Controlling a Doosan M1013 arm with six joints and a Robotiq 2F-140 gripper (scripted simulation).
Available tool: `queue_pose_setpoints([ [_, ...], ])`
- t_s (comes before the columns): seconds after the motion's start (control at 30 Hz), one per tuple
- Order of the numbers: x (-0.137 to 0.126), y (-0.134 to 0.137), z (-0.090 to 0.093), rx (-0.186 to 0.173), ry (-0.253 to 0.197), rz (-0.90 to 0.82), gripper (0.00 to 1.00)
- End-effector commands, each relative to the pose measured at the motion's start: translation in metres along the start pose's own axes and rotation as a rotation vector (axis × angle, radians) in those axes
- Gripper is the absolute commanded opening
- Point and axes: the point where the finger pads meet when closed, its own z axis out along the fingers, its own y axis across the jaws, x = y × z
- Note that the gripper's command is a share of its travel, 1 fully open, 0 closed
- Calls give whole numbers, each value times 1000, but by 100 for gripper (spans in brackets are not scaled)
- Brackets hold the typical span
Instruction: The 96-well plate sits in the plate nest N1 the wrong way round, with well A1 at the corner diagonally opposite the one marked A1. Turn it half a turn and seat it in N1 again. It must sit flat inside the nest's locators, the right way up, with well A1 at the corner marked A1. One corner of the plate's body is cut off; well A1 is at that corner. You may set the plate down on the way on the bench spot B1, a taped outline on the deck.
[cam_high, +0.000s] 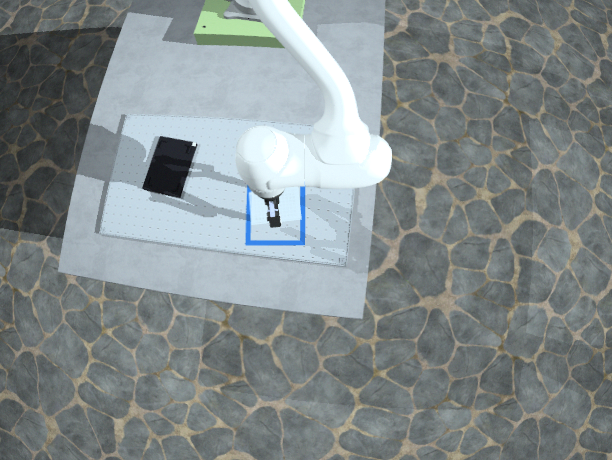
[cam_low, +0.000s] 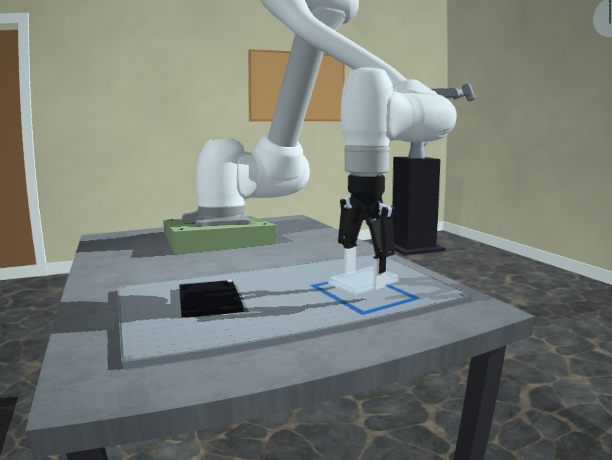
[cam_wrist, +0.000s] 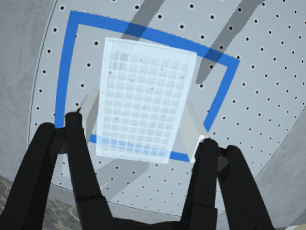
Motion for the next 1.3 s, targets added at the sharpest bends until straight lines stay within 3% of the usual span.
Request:
queue_pose_setpoints([
  [0.0, 0, 0, 2, 0, 0, 0, 0],
  [1.27, 0, 0, 21, 0, 0, 0, 0],
])
